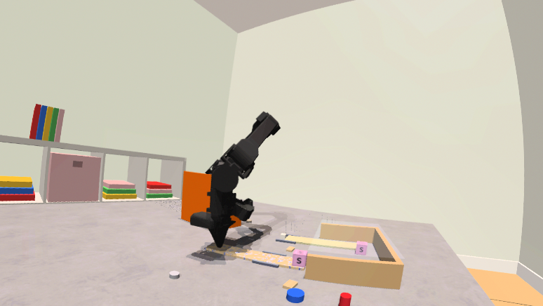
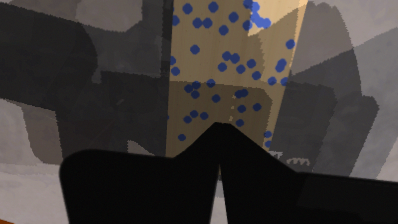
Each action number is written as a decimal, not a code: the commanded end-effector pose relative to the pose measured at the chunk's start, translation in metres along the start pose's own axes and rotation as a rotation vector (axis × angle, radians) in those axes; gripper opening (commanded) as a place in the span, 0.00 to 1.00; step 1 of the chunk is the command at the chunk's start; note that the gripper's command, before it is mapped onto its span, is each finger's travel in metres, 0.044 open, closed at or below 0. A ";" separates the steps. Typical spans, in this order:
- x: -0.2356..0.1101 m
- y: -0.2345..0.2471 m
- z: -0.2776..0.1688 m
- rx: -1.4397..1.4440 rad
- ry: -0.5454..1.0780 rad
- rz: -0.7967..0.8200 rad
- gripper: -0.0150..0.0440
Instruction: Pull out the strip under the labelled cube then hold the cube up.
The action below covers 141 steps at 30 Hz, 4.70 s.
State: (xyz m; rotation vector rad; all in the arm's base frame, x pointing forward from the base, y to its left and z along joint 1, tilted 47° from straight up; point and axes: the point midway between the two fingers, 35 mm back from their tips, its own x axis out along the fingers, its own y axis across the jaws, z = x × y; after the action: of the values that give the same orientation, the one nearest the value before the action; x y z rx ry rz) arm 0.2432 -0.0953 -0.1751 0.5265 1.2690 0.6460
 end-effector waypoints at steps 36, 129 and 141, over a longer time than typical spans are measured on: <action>-0.042 -0.001 0.019 -0.032 0.022 0.007 0.70; -0.005 -0.006 0.189 -0.047 0.019 0.005 0.45; -0.021 0.002 0.173 -0.043 0.019 0.005 0.25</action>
State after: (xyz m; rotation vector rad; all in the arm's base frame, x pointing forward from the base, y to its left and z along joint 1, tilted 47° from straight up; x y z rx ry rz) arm 0.4164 -0.1052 -0.1253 0.4918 1.2701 0.6897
